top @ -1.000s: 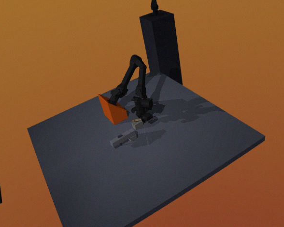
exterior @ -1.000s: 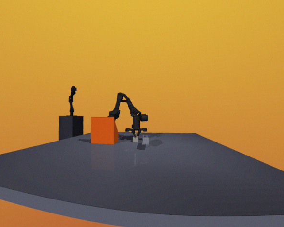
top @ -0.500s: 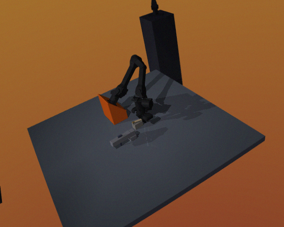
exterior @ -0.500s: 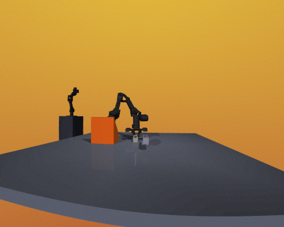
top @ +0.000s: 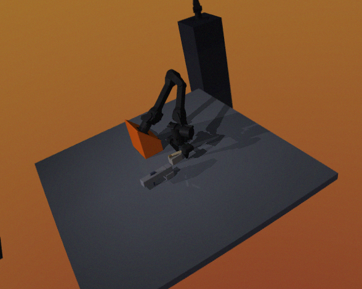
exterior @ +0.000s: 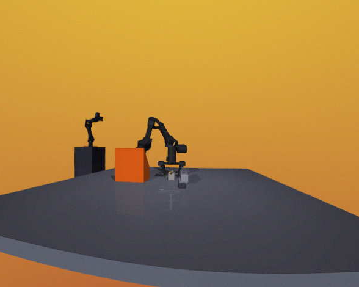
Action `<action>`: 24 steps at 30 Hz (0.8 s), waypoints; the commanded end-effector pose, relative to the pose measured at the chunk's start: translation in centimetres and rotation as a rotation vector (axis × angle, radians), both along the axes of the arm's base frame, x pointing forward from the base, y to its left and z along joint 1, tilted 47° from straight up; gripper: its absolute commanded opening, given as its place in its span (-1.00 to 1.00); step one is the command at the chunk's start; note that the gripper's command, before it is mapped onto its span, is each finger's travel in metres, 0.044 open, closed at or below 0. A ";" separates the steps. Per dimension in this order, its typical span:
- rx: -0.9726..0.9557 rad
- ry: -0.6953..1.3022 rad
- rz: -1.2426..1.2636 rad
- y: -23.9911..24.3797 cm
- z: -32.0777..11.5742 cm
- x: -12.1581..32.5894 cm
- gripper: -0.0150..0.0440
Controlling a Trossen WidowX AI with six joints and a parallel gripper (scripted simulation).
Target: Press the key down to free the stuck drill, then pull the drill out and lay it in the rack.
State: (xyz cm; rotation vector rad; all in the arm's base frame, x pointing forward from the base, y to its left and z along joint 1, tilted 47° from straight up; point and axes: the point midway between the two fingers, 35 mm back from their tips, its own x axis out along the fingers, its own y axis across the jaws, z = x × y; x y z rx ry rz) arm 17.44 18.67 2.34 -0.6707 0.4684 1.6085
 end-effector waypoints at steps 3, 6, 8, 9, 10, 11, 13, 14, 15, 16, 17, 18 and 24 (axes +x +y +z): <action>-0.017 -0.012 -0.002 -1.7 1.5 0.2 1.00; -0.019 -0.012 -0.002 -2.7 2.3 0.2 1.00; -0.020 -0.012 -0.002 -3.3 2.9 0.3 1.00; -0.020 -0.012 -0.002 -3.6 3.2 0.4 1.00; -0.020 -0.012 -0.002 -3.9 3.5 0.4 1.00; -0.020 -0.012 -0.002 -4.2 3.8 0.5 1.00; -0.021 -0.013 -0.002 -4.7 4.4 0.6 1.00; -0.021 -0.013 -0.002 -5.0 4.7 0.7 1.00; -0.021 -0.013 -0.002 -5.2 5.1 0.8 1.00; -0.021 -0.013 -0.002 -5.4 5.3 0.8 1.00; -0.021 -0.013 -0.002 -5.4 5.3 0.8 1.00; -0.020 -0.006 -0.001 -4.9 4.7 0.5 1.00; 0.225 -0.071 0.237 2.1 8.1 -1.9 1.00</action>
